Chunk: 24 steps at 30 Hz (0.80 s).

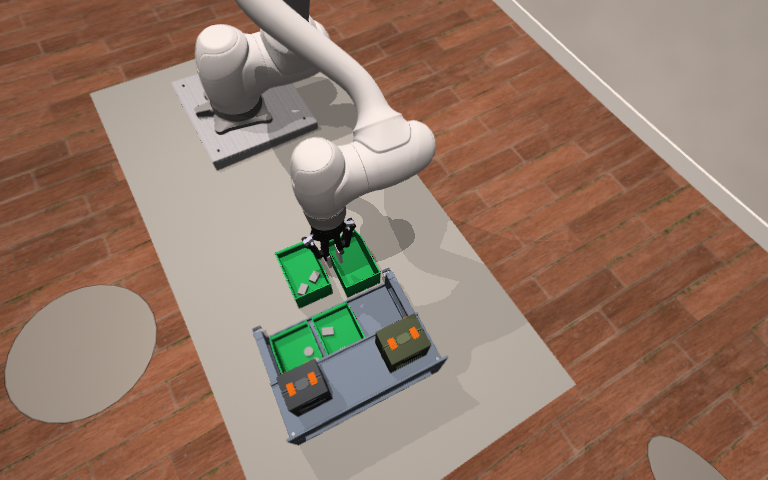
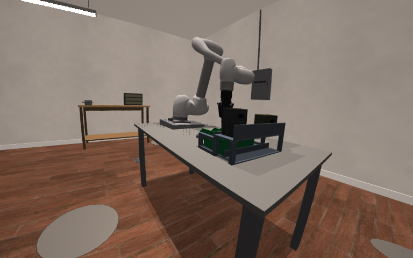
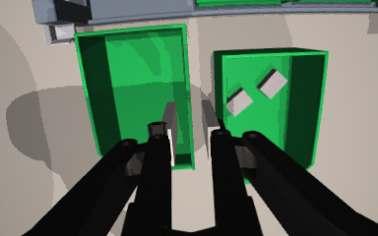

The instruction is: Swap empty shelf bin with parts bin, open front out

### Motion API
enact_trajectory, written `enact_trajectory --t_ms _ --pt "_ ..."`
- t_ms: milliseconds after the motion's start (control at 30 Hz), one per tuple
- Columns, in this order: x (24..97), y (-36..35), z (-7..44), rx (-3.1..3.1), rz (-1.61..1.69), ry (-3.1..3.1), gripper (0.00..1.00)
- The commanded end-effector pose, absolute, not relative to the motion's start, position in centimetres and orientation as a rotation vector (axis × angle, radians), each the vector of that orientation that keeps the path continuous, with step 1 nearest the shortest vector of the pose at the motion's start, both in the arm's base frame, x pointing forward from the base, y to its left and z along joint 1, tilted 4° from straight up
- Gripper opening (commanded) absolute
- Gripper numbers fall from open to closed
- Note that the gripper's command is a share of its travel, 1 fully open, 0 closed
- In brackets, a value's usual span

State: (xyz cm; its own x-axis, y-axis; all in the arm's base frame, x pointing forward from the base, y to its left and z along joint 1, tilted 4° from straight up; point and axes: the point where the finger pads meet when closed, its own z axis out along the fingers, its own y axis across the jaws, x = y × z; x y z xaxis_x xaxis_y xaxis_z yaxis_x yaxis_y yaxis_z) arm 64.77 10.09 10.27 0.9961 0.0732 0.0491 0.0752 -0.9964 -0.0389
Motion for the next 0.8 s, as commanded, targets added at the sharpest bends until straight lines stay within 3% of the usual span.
enact_trajectory --t_ms 0,767 --pt "64.8 10.1 10.0 -3.098 -0.074 -0.115 0.24" --pt "64.9 10.2 7.1 -3.098 -0.074 -0.115 0.24"
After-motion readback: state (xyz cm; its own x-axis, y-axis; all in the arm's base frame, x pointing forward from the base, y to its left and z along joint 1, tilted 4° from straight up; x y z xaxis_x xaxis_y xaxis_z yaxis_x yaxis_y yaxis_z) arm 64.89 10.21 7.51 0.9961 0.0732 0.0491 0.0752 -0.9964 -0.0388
